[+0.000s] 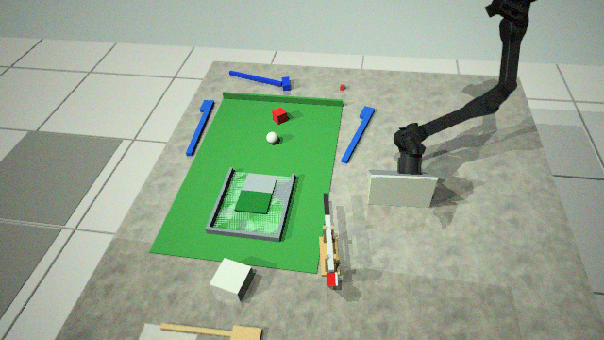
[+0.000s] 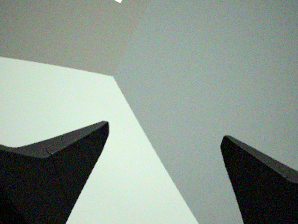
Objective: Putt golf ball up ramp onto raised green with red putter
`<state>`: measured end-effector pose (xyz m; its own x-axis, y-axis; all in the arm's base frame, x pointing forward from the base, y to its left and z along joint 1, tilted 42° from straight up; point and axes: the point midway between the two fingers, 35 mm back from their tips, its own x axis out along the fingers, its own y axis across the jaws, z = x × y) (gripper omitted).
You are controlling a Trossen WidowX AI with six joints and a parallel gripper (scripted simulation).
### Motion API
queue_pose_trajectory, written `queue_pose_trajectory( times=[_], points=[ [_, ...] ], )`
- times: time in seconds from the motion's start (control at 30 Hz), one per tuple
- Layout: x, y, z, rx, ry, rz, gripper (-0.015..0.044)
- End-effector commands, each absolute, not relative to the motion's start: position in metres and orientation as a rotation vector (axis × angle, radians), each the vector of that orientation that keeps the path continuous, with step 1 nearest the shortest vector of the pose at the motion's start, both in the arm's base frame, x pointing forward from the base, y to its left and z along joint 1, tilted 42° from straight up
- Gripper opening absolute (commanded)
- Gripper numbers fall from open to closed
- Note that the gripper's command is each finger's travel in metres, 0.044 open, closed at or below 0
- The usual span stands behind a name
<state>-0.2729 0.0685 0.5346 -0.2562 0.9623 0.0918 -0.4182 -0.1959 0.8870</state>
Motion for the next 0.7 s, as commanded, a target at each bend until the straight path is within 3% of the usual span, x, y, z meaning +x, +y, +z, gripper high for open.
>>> queue_pose_trajectory(
  times=[0.0, 0.3, 0.67],
  points=[
    [-0.272, 0.069, 0.535, 0.843, 0.934, 1.671, 0.0426],
    [-0.163, 0.093, 0.581, 0.940, 0.763, 1.641, 0.0440],
    [-0.002, 0.139, 0.583, 1.040, 0.685, 1.410, 0.0440]
  ],
)
